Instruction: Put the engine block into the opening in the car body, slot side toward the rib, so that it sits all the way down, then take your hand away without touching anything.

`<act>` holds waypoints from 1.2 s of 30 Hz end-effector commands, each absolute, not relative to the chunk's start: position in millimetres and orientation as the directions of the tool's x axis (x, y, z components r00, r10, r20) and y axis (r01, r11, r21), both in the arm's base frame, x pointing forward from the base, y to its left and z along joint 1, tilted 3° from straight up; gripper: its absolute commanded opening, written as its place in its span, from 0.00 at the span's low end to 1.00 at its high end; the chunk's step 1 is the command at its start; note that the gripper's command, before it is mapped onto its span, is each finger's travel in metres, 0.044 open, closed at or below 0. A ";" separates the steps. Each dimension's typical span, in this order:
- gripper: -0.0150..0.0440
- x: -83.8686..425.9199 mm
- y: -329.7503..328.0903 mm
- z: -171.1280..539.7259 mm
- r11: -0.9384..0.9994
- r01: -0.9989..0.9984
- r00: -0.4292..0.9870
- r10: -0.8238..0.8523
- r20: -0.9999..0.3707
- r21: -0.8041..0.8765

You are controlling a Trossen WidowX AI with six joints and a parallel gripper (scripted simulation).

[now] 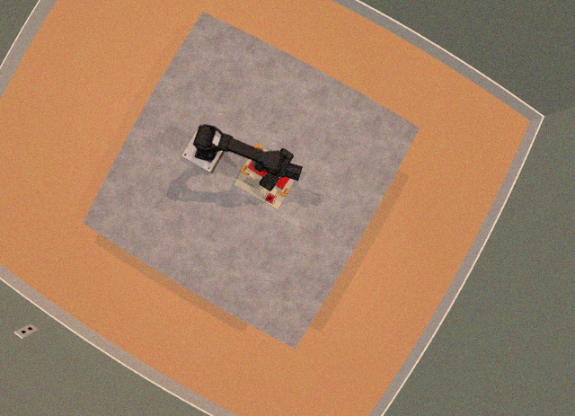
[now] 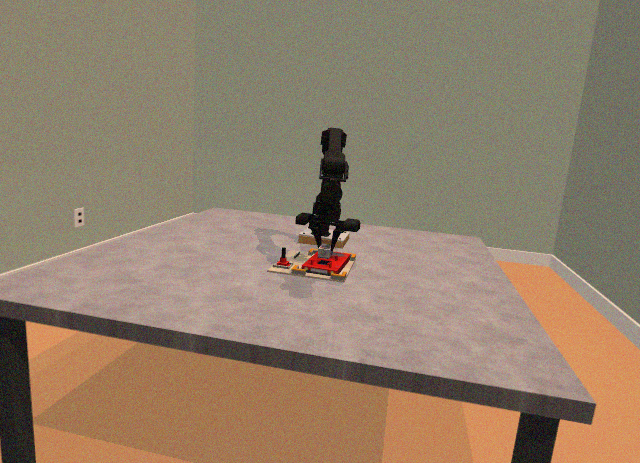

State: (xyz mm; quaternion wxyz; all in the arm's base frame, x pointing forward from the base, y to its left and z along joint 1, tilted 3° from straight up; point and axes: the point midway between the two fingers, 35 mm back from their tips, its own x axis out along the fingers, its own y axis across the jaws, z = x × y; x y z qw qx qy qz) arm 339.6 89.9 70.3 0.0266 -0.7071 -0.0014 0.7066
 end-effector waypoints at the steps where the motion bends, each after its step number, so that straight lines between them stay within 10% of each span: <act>1: 0.52 340.0 91.1 70.2 -0.998 -0.037 0.003 0.044 -0.999 -0.044; 25: 0.52 340.4 91.3 68.4 -0.999 -0.028 0.003 0.044 -0.999 -0.044; 36: 1.00 340.0 90.6 69.4 -0.999 -0.034 0.001 0.039 -0.999 -0.039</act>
